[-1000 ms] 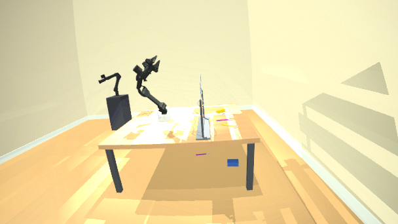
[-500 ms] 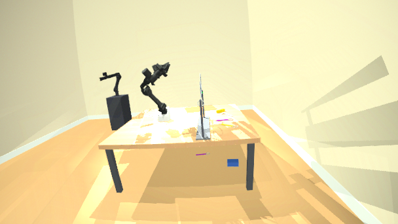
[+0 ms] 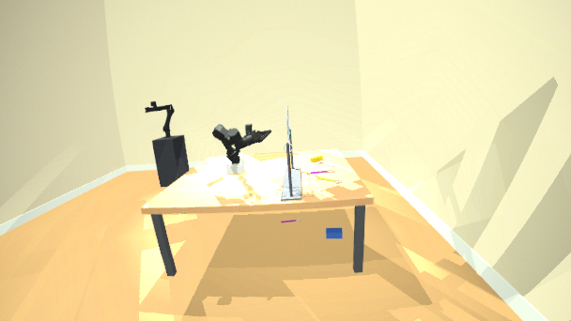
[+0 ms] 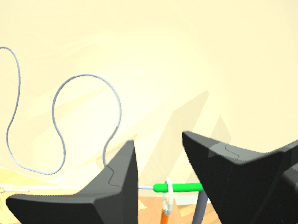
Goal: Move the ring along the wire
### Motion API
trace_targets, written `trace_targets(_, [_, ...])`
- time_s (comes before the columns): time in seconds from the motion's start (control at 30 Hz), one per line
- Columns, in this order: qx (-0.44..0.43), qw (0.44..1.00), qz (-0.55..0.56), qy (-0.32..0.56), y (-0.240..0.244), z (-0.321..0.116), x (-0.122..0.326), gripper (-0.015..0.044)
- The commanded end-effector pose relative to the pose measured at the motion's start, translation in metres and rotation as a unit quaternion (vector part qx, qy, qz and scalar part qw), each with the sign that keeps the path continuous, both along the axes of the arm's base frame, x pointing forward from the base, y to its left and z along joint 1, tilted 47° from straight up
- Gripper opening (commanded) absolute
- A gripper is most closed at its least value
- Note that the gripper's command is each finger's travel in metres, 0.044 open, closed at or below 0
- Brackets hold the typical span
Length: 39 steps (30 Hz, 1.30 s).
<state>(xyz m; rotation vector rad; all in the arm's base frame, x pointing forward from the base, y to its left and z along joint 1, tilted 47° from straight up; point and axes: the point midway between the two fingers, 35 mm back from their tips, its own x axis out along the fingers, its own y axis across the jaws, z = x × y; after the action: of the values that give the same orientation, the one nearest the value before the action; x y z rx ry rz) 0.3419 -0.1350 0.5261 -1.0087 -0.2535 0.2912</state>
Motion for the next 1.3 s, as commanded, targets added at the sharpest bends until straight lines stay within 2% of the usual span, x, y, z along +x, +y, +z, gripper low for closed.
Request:
trace_targets(0.0, [0.017,0.999,-0.042,0.026,-0.061,-0.038,0.012,0.0160])
trace_targets(0.3, [0.067,0.986,-0.132,0.074,-0.187,-0.131,0.003,0.0160])
trace_targets(0.4, [0.078,0.982,-0.148,0.082,-0.210,-0.150,-0.005,0.0160])
trace_targets(0.57, [0.078,0.982,-0.149,0.082,-0.207,-0.149,0.000,0.0160])
trace_targets(0.83, [0.080,0.982,-0.148,0.080,-0.170,-0.124,0.048,0.0160])
trace_targets(1.27, [0.081,0.982,-0.148,0.080,-0.168,-0.122,0.062,0.0160])
